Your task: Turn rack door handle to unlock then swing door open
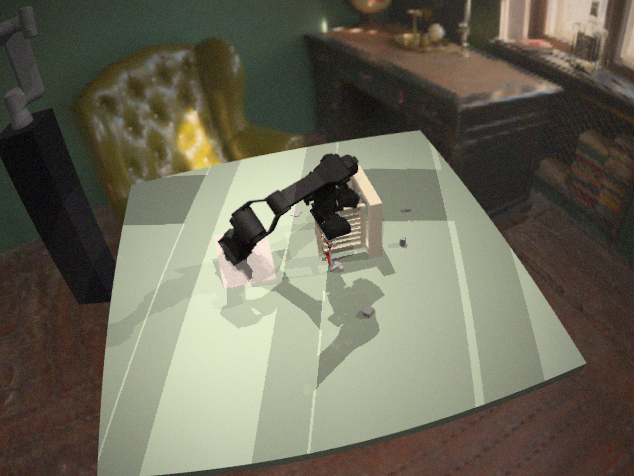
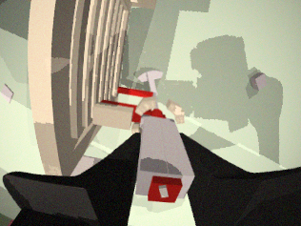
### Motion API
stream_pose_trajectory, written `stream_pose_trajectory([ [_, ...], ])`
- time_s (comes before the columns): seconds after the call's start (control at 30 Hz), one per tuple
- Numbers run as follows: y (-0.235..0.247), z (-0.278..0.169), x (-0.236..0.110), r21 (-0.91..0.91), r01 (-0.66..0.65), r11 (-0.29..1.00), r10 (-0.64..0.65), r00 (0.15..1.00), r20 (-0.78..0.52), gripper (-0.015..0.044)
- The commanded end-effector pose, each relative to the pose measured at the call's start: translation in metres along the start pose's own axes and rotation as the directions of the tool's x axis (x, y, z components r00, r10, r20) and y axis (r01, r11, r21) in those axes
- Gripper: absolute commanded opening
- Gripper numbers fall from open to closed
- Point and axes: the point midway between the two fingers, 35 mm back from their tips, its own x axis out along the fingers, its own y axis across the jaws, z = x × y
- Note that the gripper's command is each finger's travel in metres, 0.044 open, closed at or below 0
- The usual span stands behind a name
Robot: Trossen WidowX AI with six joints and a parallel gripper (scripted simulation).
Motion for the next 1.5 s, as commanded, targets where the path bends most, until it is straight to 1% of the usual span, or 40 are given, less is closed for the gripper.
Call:
stream_pose_trajectory([
  [0.0, -0.003, 0.001, 0.000, -0.025, 0.003, 1.000, -0.003, 1.000, 0.002, 0.0020],
  [0.3, -0.003, 0.001, 0.000, -0.025, 0.003, 1.000, -0.003, 1.000, 0.002, 0.0020],
  [0.63, -0.003, 0.001, 0.000, -0.025, 0.003, 1.000, -0.003, 1.000, 0.002, 0.0283],
  [0.67, -0.003, 0.001, 0.000, -0.025, 0.003, 1.000, -0.003, 1.000, 0.002, 0.0292],
  [1.47, -0.003, -0.002, -0.045, -0.066, -0.028, 0.997, 0.036, 0.991, 0.131, 0.0292],
])
